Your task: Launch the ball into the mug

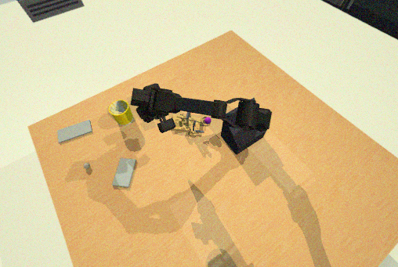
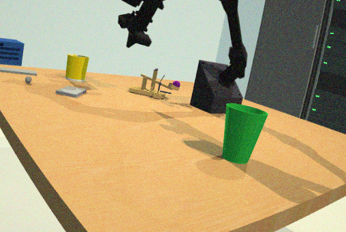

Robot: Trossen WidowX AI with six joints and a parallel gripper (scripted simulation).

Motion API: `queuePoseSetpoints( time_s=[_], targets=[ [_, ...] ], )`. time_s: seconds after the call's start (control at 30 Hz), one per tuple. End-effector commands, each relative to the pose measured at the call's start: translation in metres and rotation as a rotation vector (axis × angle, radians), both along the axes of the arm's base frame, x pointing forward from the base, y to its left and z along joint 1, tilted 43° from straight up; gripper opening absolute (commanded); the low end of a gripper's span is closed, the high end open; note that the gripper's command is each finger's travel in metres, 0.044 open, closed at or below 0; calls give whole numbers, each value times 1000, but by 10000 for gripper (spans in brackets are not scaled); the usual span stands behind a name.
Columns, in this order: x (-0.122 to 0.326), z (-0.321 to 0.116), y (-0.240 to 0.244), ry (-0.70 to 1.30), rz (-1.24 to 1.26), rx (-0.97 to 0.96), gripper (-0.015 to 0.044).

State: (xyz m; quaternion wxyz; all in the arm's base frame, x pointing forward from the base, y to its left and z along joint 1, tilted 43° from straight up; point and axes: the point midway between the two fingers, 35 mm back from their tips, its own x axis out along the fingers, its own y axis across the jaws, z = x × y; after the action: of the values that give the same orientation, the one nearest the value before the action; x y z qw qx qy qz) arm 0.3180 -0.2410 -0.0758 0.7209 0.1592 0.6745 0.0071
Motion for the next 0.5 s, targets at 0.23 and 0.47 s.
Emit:
queuePoseSetpoints(
  time_s=[0.23,0.47],
  targets=[
    [-35,13,55,96,371,2,0],
    [-59,20,84,149,599,23,0]
  ],
)
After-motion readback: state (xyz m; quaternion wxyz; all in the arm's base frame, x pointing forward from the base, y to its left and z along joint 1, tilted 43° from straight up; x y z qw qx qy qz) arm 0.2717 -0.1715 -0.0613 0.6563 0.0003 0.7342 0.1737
